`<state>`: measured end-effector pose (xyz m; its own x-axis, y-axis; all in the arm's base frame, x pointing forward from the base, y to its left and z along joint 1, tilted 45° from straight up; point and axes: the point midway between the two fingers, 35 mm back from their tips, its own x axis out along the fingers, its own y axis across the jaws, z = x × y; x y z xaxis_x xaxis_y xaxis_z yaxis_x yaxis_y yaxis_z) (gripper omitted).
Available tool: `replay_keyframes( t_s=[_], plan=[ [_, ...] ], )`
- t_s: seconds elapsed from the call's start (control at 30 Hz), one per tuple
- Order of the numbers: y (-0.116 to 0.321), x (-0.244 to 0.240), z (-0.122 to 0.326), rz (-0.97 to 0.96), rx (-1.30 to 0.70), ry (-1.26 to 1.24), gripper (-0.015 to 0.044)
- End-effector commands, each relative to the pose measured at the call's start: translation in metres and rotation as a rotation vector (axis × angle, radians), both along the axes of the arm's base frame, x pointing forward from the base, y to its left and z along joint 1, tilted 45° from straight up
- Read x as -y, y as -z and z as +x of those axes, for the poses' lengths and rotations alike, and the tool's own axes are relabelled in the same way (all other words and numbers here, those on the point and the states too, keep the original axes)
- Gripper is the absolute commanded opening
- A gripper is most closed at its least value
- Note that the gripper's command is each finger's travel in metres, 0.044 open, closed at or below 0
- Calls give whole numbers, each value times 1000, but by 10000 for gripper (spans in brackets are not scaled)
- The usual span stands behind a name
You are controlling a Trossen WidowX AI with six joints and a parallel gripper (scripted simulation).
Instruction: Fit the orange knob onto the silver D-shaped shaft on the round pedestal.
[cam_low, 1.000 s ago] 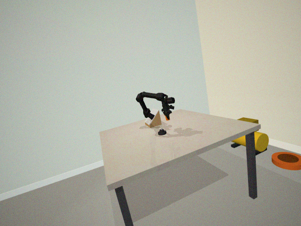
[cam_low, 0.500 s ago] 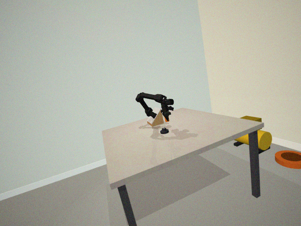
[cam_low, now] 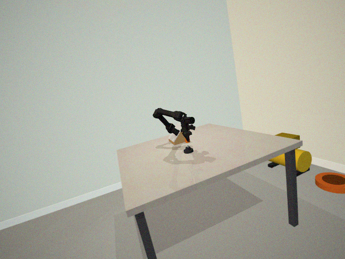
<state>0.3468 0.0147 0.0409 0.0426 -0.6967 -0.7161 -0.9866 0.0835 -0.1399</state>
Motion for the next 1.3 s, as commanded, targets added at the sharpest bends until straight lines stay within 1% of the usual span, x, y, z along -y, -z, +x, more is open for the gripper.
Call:
replay_keyframes(
  t_s=[0.0, 0.4, 1.27],
  plan=[
    [-6, 8, 1, -5, 5, -1, 0],
    [12, 26, 2, -6, 4, -2, 0],
    [12, 27, 2, -6, 7, 1, 0]
  ],
)
